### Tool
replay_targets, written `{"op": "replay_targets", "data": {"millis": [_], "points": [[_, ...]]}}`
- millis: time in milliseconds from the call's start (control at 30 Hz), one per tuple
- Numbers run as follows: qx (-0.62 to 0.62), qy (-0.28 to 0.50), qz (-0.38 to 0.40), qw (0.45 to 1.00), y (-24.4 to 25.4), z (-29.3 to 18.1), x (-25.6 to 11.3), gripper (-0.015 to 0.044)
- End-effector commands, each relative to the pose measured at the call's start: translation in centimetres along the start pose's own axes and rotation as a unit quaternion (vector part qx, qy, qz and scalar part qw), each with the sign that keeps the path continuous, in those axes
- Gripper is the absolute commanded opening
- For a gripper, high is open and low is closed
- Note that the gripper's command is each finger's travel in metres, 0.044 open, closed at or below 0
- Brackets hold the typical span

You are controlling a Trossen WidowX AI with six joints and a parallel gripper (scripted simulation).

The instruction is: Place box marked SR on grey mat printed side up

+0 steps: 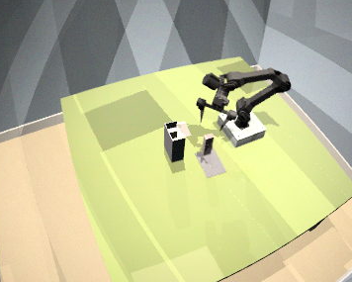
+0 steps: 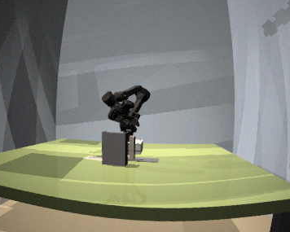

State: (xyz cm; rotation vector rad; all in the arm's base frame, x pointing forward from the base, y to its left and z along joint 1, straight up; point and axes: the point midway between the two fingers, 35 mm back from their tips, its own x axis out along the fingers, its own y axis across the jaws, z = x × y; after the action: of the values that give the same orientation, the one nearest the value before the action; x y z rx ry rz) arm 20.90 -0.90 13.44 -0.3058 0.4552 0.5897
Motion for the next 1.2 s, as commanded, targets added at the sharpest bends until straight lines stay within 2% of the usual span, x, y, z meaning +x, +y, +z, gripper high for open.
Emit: {"op": "replay_targets", "data": {"millis": [0,567,1167], "points": [[0.008,-0.002,-0.010,1.000,0.0,0.0,0.0,0.0440],[0.049,0.097,-0.021,0.994,1.3,-1.7,1.6,0.0440],[0.082,0.171,-0.084,0.978,2.1,-2.7,2.5,0.0440]]}}
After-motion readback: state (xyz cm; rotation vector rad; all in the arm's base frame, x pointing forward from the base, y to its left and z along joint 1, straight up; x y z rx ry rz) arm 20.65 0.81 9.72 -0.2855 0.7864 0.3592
